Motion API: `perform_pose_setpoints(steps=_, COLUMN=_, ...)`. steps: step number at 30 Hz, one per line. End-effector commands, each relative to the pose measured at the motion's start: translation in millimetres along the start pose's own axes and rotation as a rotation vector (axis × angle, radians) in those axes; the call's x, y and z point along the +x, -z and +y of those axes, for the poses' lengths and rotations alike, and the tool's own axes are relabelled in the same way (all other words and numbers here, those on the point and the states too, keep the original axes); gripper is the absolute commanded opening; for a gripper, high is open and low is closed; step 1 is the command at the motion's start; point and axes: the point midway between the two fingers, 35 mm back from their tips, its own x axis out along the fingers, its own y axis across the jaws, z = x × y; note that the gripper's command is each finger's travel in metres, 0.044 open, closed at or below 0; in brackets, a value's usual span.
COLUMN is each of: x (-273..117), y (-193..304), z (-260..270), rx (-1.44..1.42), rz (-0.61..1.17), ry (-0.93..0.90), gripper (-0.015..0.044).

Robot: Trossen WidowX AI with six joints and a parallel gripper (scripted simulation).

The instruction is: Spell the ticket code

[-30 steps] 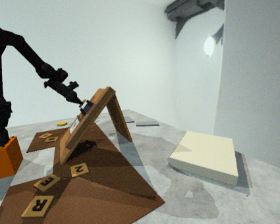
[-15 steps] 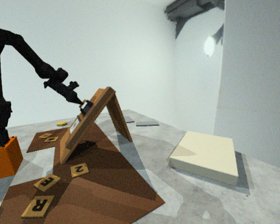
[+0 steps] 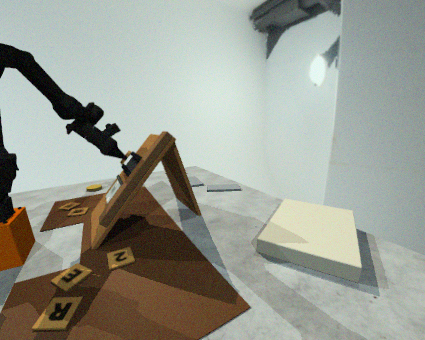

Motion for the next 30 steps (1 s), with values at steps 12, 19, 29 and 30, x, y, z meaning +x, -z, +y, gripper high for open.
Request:
perform_pose_setpoints(steps=12, x=0, y=-1, z=-7, rx=-0.003, rz=-0.001, ry=-0.006, gripper=0.0000)
perform_pose_setpoints(steps=19, x=0, y=-1, z=-11, rx=-0.003, rz=-0.001, ry=-0.006, gripper=0.0000)
perform_pose_setpoints(steps=29, x=0, y=-1, z=-16, rx=-0.003, rz=-0.001, ry=-0.006, gripper=0.0000)
perform_pose_setpoints(steps=30, x=0, y=-1, z=-16, rx=-0.003, rz=-0.001, ry=-0.006, gripper=0.0000)
